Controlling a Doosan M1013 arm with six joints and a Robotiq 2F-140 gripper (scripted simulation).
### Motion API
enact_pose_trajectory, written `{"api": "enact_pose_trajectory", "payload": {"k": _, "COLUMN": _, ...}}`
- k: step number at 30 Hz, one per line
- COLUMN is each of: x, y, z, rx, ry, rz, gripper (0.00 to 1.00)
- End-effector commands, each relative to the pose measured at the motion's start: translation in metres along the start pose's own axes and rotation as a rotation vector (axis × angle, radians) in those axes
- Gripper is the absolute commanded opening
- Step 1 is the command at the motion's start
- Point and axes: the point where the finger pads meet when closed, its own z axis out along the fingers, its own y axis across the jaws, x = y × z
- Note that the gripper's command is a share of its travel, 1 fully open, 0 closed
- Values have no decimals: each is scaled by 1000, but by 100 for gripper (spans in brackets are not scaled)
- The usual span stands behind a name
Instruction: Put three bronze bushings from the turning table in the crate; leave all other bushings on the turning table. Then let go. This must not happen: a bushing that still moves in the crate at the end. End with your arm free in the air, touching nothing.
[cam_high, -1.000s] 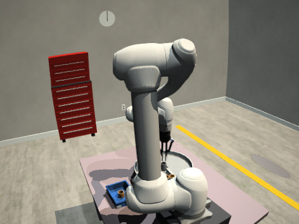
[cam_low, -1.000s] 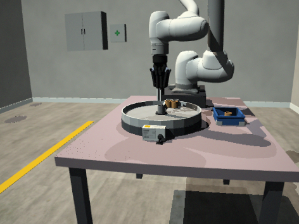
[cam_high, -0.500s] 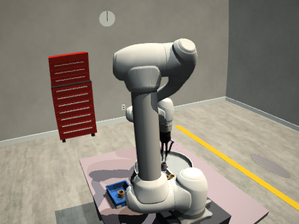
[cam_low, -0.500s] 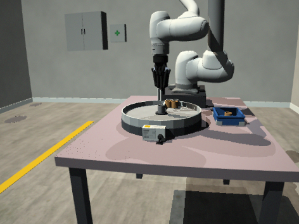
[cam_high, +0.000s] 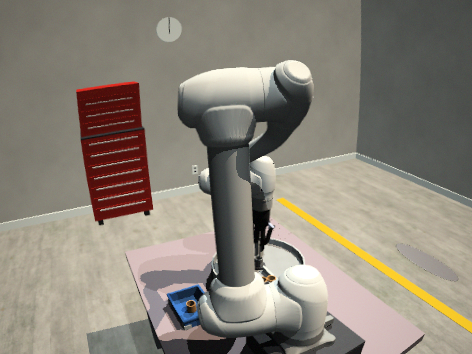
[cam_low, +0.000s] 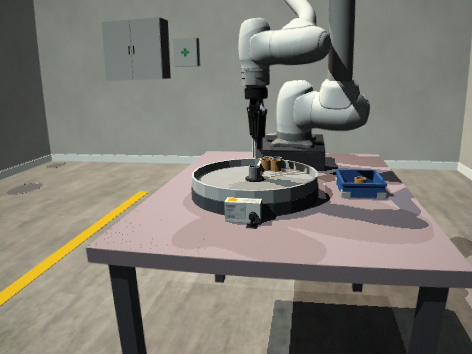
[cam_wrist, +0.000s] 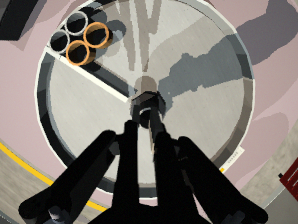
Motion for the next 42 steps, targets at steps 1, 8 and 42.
{"api": "enact_pose_trajectory", "payload": {"k": 1, "x": 5, "y": -3, "z": 0, "rx": 8, "ry": -9, "rz": 135, "gripper": 10}}
{"api": "enact_pose_trajectory", "payload": {"k": 8, "x": 14, "y": -9, "z": 0, "rx": 7, "ry": -11, "rz": 355, "gripper": 10}}
{"api": "enact_pose_trajectory", "payload": {"k": 42, "x": 56, "y": -36, "z": -1, "rx": 0, "ry": -18, "rz": 1371, "gripper": 10}}
